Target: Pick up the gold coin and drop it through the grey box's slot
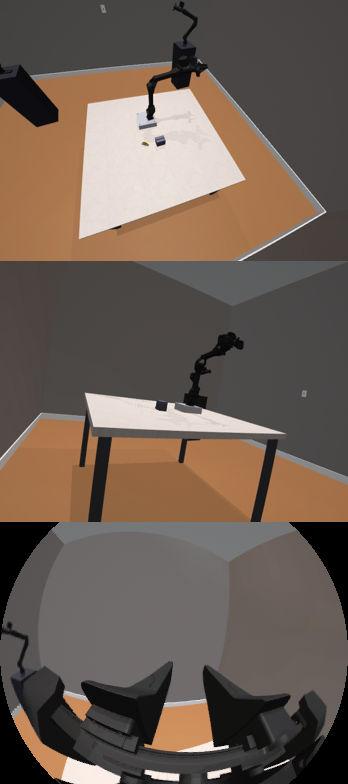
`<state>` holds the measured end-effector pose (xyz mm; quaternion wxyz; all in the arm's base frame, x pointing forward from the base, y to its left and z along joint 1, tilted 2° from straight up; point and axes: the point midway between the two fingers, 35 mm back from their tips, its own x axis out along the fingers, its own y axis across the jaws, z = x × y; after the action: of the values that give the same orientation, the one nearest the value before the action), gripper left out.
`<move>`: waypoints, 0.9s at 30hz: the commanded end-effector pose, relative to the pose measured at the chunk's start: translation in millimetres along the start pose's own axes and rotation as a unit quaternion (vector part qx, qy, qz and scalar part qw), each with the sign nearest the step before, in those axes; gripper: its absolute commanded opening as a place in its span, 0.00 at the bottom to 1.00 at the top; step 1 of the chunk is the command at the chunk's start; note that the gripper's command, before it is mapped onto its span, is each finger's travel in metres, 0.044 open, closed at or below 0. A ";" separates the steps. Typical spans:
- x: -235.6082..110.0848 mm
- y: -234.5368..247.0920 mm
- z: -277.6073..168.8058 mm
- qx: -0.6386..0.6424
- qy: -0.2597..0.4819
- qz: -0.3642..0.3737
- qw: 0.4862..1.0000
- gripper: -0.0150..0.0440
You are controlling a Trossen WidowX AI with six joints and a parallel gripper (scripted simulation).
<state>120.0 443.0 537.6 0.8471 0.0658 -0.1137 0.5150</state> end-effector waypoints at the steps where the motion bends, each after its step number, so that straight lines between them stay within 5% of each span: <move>1: 11.3 -59.2 -45.6 -0.081 0.070 -0.049 0.993 0.53; 14: -25.8 -241.1 -158.1 -0.236 0.294 -0.157 0.913 0.53; 27: -159.0 -392.6 -241.5 -0.267 0.526 -0.199 0.783 0.53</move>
<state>415.5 228.6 296.5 0.8666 -0.3932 0.1741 0.2531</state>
